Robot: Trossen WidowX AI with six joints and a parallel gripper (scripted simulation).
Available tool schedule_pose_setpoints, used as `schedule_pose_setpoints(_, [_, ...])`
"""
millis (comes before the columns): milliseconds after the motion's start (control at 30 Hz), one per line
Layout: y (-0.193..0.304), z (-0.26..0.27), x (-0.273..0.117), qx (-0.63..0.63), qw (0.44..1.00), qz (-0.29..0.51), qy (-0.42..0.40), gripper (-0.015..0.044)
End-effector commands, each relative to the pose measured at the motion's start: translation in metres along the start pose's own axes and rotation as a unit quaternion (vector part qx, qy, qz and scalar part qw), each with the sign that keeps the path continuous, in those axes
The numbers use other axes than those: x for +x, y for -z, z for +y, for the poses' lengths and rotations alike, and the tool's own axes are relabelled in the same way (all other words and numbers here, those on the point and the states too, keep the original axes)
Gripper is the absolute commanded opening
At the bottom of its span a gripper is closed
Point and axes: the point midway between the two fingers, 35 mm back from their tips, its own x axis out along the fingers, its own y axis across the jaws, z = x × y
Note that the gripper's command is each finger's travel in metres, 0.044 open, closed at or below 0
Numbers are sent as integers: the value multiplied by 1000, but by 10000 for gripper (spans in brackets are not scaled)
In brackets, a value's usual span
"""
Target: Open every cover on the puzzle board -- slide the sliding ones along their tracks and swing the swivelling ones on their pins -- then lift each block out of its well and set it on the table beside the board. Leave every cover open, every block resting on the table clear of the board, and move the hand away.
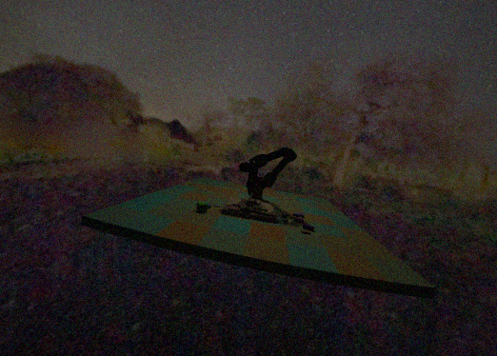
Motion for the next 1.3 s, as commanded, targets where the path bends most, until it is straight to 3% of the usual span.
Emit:
schedule_pose_setpoints(0, [0,0,4,3,1000,-2,1,0])
schedule_pose_setpoints(1267, [-5,1,36,3,1000,-4,1,0])
